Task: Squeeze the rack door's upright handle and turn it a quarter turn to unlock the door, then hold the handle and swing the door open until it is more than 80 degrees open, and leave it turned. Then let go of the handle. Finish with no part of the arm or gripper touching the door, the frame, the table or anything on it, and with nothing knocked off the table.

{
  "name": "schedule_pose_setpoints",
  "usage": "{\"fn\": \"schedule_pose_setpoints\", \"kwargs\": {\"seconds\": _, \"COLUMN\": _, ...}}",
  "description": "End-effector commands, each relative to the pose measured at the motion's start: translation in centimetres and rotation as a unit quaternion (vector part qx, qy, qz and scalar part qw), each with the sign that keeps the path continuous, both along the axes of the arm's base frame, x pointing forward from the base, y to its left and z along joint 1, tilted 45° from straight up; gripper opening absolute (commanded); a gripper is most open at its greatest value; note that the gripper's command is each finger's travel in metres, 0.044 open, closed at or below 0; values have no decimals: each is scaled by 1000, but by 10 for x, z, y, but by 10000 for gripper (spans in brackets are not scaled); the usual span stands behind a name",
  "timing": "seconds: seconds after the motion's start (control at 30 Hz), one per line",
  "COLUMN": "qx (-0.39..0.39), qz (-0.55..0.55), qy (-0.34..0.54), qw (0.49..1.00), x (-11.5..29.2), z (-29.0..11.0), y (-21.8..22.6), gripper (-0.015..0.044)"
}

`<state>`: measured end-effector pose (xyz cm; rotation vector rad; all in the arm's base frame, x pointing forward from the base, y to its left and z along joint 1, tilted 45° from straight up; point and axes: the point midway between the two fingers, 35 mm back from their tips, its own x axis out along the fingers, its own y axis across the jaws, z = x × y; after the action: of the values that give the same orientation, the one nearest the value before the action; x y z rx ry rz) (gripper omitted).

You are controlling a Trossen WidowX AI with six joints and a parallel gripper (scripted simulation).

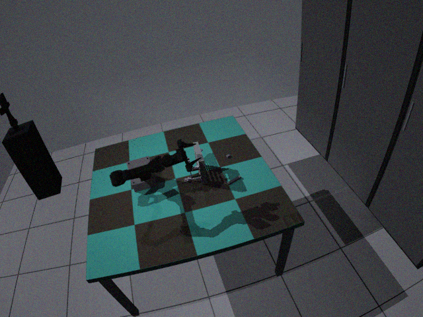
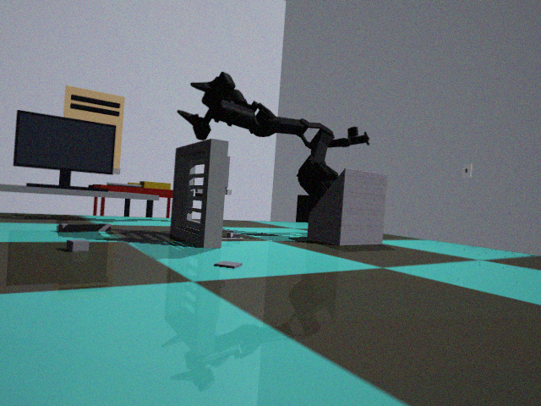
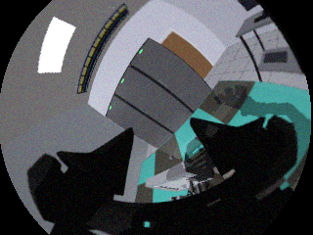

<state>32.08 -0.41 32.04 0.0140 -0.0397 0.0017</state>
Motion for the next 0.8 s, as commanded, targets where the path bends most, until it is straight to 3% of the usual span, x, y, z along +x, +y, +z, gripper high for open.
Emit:
{"fn": "schedule_pose_setpoints", "kwargs": {"seconds": 0.0, "qx": 1, "qz": 0, "qy": 3, "qw": 1000, "x": 1, "z": -1, "y": 0, "gripper": 374}}
{"fn": "schedule_pose_setpoints", "kwargs": {"seconds": 0.1, "qx": 17, "qz": -7, "qy": 42, "qw": 999, "x": 9, "z": -13, "y": 1, "gripper": 295}}
{"fn": "schedule_pose_setpoints", "kwargs": {"seconds": 0.77, "qx": 60, "qz": -103, "qy": 354, "qw": 928, "x": 33, "z": -114, "y": 19, "gripper": 295}}
